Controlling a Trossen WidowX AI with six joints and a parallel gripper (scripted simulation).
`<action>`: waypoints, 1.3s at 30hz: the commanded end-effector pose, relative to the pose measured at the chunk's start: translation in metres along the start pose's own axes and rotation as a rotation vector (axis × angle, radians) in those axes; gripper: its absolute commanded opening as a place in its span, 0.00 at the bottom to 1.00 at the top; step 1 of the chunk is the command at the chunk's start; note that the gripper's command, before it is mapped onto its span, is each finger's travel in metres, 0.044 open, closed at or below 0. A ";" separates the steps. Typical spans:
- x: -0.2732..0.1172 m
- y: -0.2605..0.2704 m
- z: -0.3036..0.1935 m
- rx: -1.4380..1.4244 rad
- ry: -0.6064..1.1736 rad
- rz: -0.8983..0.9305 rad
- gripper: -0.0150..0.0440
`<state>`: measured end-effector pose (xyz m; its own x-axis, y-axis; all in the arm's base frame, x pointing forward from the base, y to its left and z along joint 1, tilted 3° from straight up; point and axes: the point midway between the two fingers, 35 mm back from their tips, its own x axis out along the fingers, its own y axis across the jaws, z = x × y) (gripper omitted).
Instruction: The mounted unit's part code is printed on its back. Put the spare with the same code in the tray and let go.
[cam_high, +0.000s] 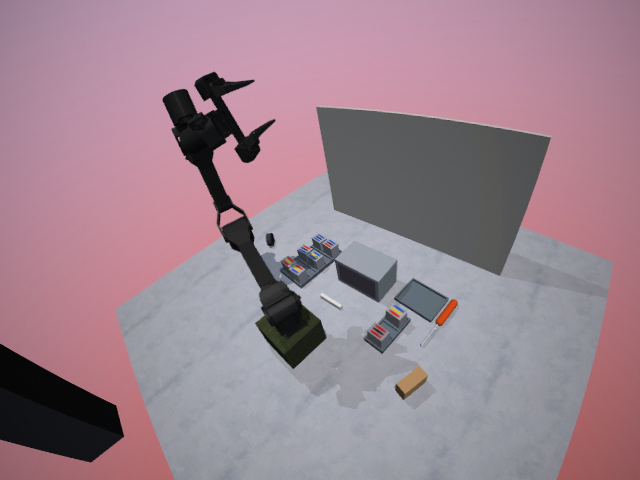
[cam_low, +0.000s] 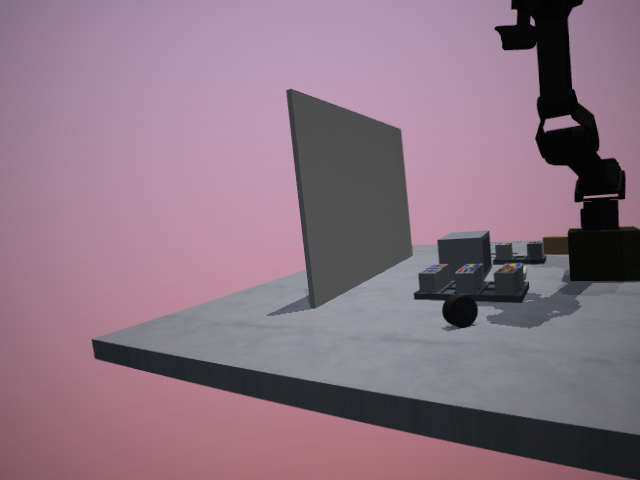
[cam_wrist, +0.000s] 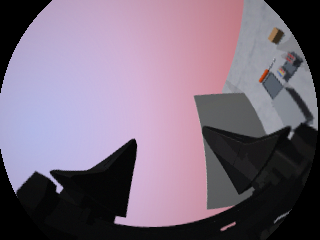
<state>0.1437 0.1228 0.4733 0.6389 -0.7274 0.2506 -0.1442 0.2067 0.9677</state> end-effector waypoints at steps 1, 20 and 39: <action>0.000 0.000 0.000 0.000 0.000 0.000 0.98; 0.089 -0.013 0.138 -0.014 0.169 -0.337 1.00; 0.236 -0.203 0.049 -0.743 1.057 -0.777 1.00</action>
<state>0.2482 -0.1356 0.3763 0.7305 -0.1794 -0.6589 0.6745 0.3405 0.6551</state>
